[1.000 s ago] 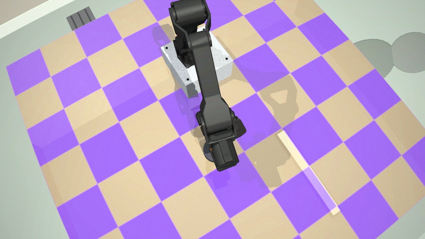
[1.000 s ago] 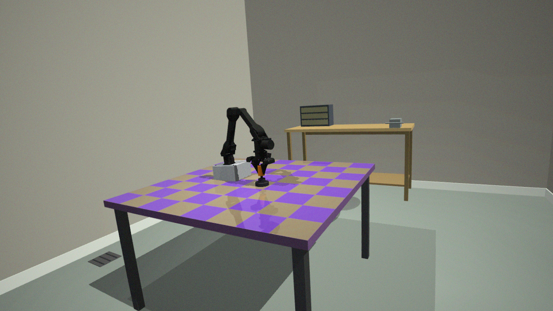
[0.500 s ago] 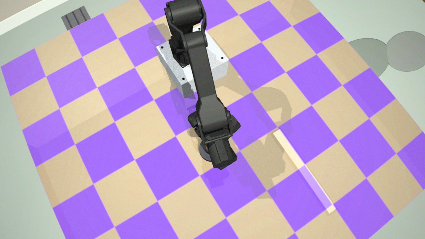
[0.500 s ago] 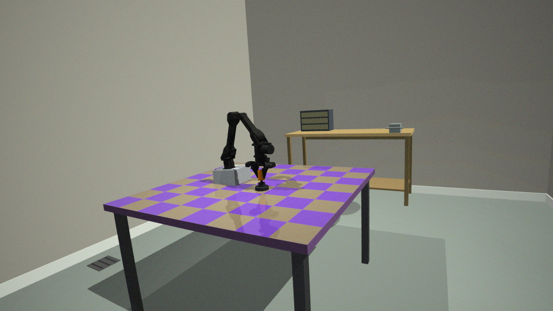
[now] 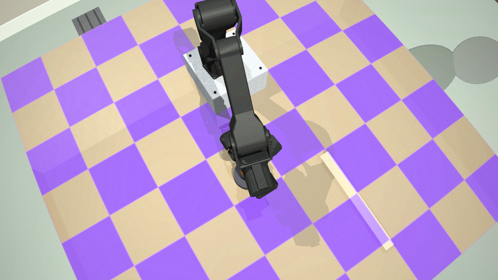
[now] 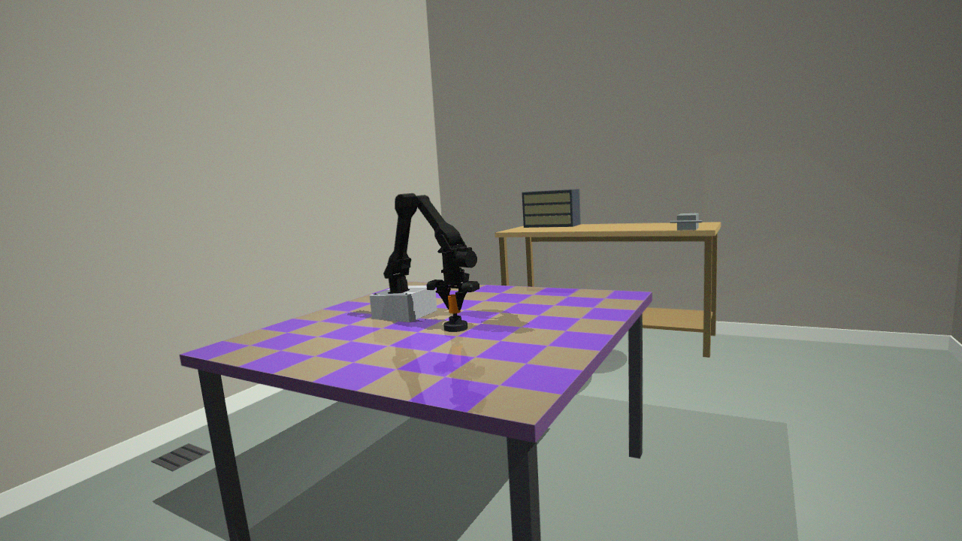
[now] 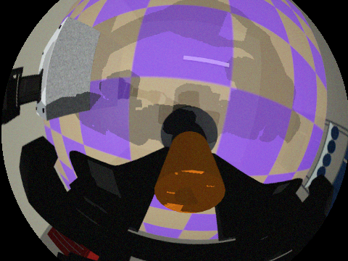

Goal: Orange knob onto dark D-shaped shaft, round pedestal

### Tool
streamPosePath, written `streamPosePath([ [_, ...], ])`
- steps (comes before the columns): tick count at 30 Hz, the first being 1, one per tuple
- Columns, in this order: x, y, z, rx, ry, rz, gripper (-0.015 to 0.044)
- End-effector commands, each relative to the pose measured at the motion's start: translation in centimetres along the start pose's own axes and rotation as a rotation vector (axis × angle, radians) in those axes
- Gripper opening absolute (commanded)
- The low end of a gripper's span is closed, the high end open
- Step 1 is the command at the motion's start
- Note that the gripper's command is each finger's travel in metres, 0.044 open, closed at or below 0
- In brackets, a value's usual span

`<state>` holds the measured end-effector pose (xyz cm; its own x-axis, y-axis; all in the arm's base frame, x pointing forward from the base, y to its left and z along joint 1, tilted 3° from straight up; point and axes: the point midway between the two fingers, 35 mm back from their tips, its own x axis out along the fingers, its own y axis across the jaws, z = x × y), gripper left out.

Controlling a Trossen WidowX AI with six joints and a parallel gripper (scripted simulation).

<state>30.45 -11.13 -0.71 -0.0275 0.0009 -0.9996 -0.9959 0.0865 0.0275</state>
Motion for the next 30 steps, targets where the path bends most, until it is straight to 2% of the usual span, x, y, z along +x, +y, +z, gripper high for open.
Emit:
streamPosePath([
  [1, 0.08, 0.01, -0.07, -0.003, 0.004, -0.001, 0.0000],
  [11, -0.47, -0.06, -0.08, -0.012, 0.004, -0.001, 0.0000],
  [18, -0.33, -0.17, -0.07, -0.212, 0.004, -0.001, 0.0000],
  [30, 0.01, -0.04, -0.05, -0.212, 0.004, -0.001, 0.0000],
])
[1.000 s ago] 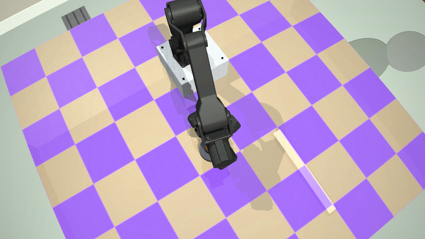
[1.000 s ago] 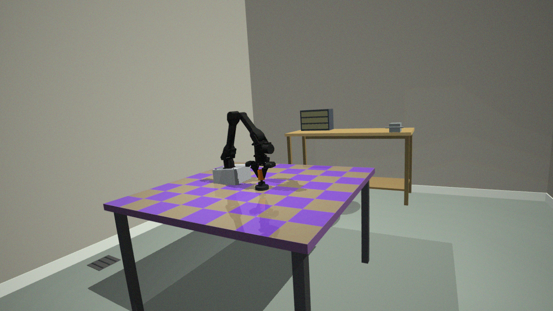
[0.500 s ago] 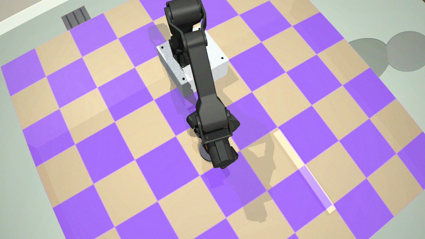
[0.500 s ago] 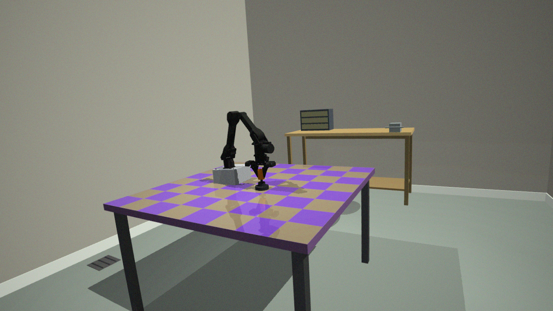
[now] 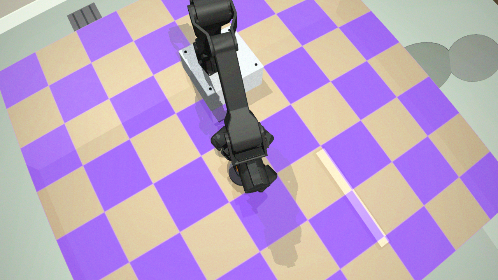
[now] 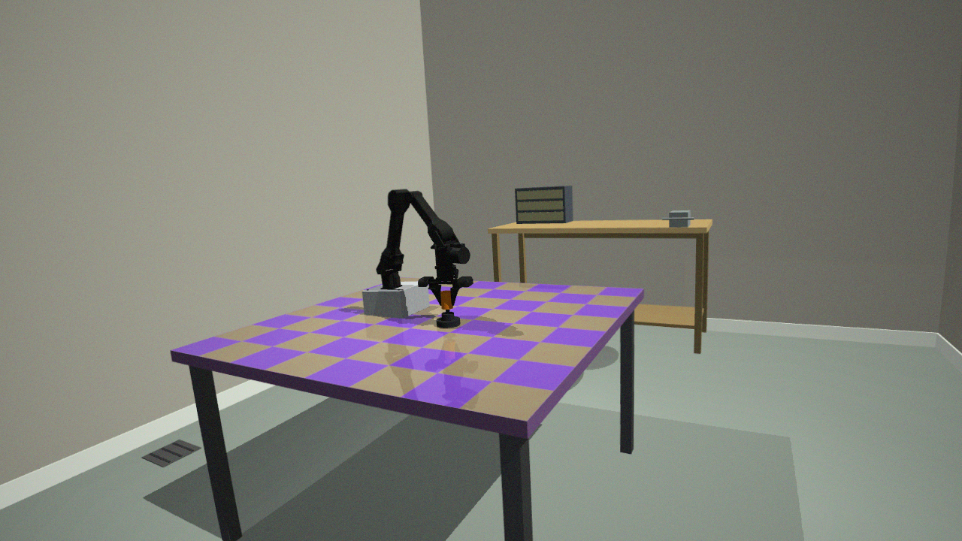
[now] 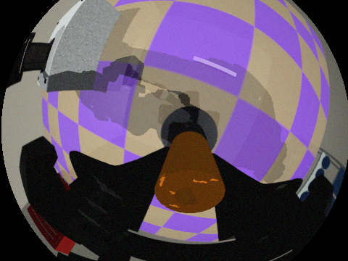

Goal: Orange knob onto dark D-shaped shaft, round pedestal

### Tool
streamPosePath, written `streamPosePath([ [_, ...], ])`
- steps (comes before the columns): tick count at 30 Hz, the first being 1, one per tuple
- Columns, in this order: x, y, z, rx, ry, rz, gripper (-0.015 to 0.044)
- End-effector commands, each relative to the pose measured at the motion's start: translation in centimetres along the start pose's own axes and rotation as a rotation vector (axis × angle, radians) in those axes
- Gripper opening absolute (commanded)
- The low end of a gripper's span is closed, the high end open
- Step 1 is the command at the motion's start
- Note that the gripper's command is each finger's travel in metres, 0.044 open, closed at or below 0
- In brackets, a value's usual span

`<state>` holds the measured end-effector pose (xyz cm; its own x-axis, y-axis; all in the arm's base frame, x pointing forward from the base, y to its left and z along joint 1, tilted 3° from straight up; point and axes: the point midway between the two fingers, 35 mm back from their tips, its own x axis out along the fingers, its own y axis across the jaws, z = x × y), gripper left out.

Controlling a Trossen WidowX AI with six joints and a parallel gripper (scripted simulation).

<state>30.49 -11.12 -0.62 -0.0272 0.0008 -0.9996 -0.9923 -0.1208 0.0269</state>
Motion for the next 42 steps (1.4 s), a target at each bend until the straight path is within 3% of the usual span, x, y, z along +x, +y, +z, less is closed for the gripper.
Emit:
streamPosePath([
  [1, 0.12, 0.00, -0.06, -0.005, 0.004, 0.000, 0.0000],
  [25, -0.38, -0.04, -0.08, -0.005, 0.004, 0.000, 0.0000],
  [32, -0.29, -0.09, -0.07, -0.204, 0.003, 0.000, 0.0000],
  [42, 0.02, -0.04, -0.06, -0.214, 0.003, 0.001, 0.0000],
])
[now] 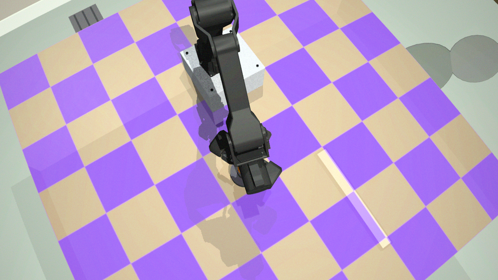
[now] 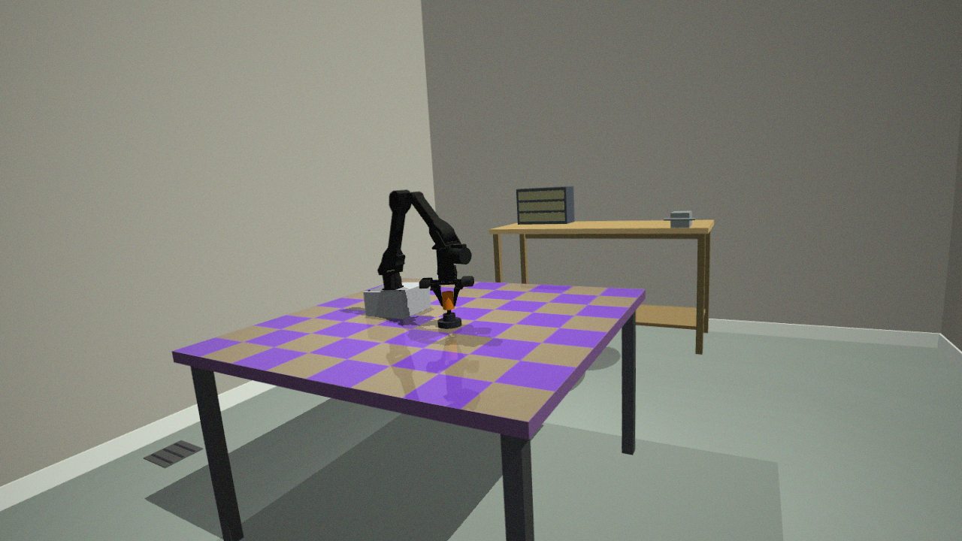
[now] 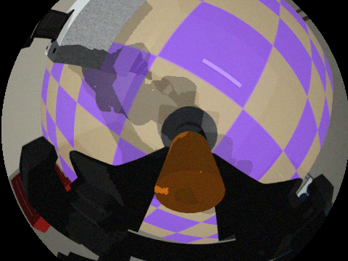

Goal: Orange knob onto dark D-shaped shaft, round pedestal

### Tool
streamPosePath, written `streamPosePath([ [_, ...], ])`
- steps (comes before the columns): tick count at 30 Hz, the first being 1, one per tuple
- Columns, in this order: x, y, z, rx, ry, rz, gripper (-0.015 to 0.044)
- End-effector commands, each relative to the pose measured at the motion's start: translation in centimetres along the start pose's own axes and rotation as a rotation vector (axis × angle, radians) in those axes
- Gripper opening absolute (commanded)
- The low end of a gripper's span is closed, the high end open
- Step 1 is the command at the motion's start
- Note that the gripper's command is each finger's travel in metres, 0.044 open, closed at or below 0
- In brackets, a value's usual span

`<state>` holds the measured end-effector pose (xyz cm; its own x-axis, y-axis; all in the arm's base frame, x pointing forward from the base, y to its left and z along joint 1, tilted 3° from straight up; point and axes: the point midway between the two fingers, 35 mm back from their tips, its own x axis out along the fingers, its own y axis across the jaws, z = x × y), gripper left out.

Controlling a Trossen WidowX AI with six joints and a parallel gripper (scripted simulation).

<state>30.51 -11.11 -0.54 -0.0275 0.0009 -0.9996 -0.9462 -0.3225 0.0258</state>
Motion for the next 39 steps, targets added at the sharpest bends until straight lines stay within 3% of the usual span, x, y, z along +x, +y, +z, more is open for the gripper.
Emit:
streamPosePath([
  [1, 0.12, -0.02, -0.08, -0.007, 0.004, 0.001, 0.0000],
  [25, -0.31, -0.01, -0.10, -0.007, 0.004, 0.001, 0.0000],
  [32, -0.23, -0.11, -0.15, -0.206, 0.004, 0.001, 0.0000],
  [39, 0.05, -0.04, -0.06, -0.216, 0.004, 0.001, 0.0000],
])
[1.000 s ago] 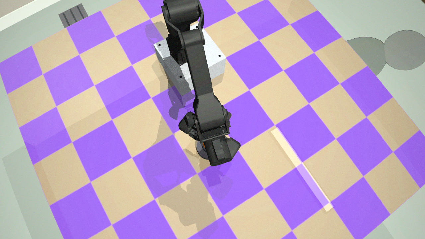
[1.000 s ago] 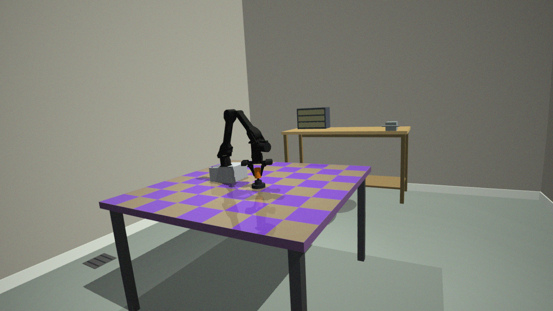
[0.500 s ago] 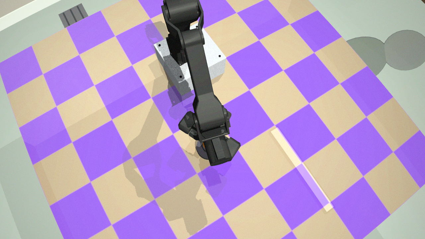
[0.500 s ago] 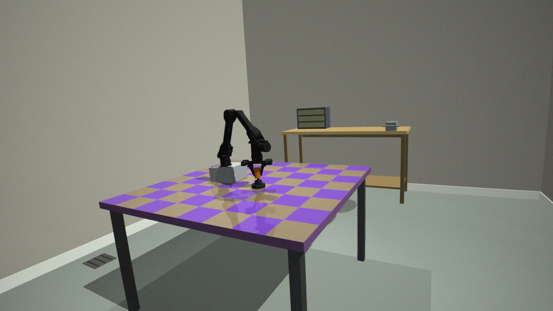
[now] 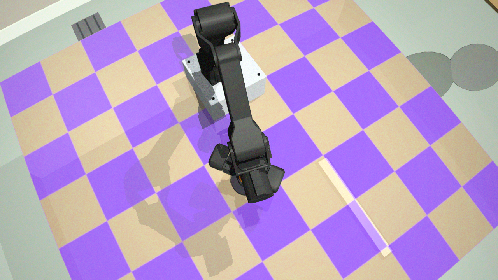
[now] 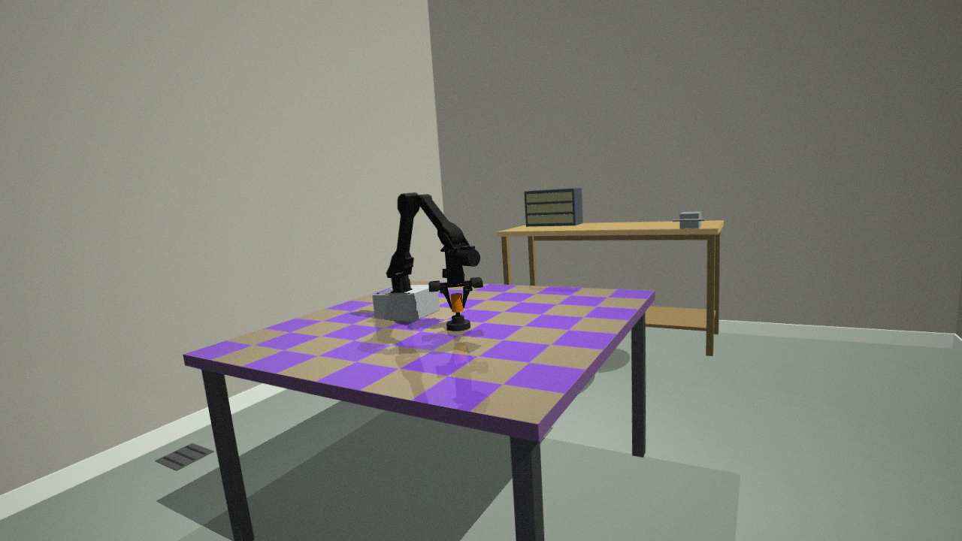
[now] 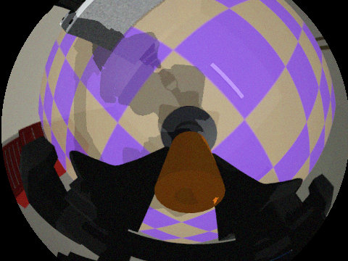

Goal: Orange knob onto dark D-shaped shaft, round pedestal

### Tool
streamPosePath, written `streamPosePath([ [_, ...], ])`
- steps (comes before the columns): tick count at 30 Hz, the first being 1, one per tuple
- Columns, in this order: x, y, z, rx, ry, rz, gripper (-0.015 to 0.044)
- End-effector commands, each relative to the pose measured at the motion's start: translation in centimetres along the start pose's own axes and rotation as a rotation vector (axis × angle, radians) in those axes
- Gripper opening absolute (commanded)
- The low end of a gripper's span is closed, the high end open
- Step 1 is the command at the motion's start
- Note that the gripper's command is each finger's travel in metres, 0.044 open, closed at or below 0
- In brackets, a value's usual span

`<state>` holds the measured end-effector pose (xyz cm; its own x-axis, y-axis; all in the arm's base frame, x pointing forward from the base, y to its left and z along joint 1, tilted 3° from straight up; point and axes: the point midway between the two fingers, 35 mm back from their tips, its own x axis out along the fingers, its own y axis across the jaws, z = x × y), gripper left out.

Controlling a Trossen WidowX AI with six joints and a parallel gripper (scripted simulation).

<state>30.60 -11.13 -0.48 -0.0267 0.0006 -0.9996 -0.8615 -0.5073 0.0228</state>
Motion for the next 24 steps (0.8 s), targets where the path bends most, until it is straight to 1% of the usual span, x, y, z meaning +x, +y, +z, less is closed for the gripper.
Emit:
streamPosePath([
  [1, 0.12, 0.05, 0.00, -0.013, 0.003, 0.002, 0.0000],
  [24, 0.30, 0.07, -0.03, -0.013, 0.003, 0.002, 0.0000],
])
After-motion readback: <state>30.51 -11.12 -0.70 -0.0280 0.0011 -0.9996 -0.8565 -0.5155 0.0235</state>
